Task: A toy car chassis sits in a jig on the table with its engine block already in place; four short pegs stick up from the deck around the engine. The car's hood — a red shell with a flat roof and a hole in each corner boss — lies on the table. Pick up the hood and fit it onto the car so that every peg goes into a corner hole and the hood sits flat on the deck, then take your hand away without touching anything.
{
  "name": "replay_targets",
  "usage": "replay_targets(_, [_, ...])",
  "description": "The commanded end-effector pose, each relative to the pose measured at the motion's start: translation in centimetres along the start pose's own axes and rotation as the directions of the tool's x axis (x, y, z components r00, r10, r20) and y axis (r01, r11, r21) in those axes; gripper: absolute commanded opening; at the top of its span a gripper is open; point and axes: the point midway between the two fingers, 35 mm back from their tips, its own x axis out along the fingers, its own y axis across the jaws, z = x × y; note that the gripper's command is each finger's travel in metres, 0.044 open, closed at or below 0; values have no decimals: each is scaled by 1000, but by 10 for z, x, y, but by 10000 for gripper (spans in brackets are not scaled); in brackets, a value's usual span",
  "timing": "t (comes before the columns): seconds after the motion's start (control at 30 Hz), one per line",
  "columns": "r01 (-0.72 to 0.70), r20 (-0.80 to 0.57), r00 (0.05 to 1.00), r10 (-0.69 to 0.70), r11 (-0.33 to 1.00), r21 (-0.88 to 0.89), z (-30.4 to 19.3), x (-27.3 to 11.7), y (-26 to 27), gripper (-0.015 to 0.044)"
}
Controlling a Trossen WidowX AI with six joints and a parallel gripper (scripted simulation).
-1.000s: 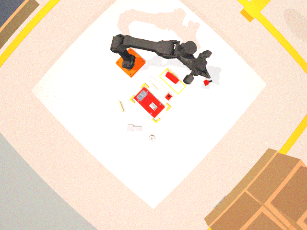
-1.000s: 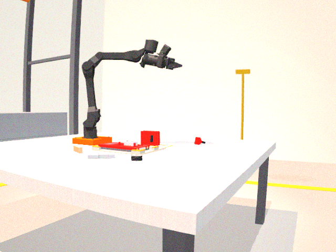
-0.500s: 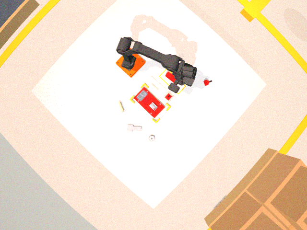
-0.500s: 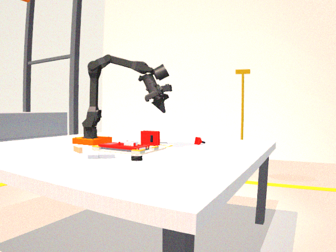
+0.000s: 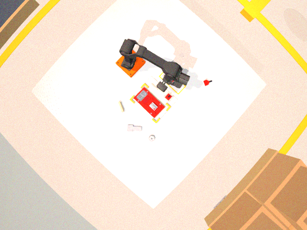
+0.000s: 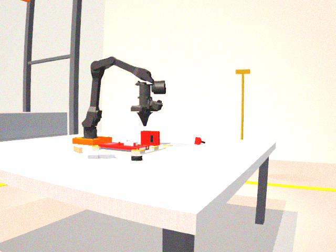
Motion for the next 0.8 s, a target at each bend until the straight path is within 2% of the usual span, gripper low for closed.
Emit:
replay_targets(0.0, [-2,-12,1000,2,1000,5,-2,11,0,0])
replay_targets(0.27, [-2,-13,1000,2,1000,5,-3,44,0,0])
replay_targets(0.77, [-3,-12,1000,3,1000,5,-2,44,8,0])
